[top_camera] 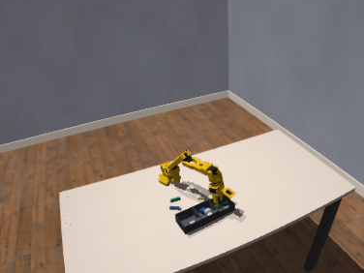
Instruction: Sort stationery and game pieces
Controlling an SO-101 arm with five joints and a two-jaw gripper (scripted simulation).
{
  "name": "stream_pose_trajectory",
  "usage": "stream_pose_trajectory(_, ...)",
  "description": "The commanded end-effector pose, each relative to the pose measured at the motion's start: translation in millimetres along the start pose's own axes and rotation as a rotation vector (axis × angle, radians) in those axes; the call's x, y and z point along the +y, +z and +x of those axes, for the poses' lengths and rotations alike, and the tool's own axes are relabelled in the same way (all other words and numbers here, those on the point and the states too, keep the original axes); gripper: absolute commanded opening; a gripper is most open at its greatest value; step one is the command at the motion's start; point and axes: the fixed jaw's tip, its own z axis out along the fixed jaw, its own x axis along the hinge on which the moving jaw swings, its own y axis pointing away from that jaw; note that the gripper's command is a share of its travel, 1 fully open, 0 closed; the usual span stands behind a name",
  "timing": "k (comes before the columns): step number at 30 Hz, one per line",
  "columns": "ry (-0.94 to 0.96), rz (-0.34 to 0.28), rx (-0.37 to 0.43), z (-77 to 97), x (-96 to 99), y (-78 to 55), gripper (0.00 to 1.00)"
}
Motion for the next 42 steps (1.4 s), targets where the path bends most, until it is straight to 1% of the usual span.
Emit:
stream_pose_trajectory(1, 0.001, -0.003, -0.084, -13.6, 1.9, -25.9, 0.17)
stream_pose_trajectory(6, 0.001, -0.003, -0.084, -12.6, 1.8, -39.6, 0.17)
stream_pose_trajectory(11, 0.001, -0.003, -0.084, -11.7, 1.8, -46.8, 0.17)
stream_pose_trajectory(36, 0.002, -0.003, -0.084, -11.5, 1.7, -47.8, 0.17)
stream_pose_trajectory(42, 0.021, 0.003, -0.082, -8.6, -4.7, -53.1, 0.17)
